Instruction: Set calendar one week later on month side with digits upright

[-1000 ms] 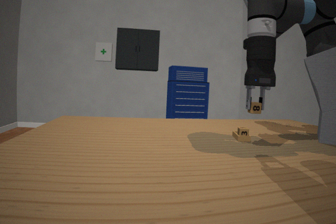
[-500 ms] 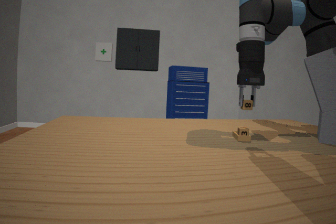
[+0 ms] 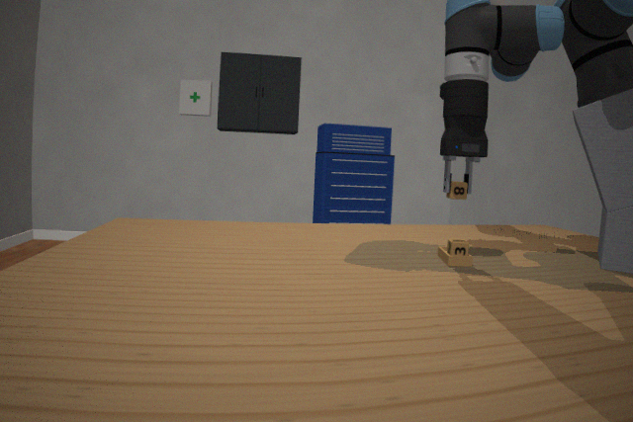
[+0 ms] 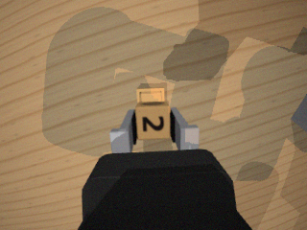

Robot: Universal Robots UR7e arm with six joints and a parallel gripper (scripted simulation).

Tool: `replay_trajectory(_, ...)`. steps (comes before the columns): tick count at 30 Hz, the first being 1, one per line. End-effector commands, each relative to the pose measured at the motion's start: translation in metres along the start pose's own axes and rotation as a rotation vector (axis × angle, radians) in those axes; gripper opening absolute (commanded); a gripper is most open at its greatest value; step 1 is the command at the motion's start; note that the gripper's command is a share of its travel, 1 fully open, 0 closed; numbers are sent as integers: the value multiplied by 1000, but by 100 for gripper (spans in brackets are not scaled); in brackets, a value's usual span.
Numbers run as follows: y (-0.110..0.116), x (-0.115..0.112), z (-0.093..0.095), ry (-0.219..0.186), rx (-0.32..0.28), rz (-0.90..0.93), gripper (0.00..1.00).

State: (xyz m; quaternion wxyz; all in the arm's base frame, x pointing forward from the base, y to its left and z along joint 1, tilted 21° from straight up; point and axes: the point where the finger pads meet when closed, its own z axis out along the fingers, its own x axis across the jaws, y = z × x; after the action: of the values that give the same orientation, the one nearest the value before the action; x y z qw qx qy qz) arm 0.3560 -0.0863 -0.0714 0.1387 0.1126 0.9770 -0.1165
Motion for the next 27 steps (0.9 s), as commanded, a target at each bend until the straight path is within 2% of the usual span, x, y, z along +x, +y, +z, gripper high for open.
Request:
replay_trajectory(1,-1,-1,0,-3,-1,-5,57)
replay_trajectory(15,-1,-2,4,-4,-1,-4,57)
replay_trajectory(27,-1,-2,33,-4,-1,-4,57)
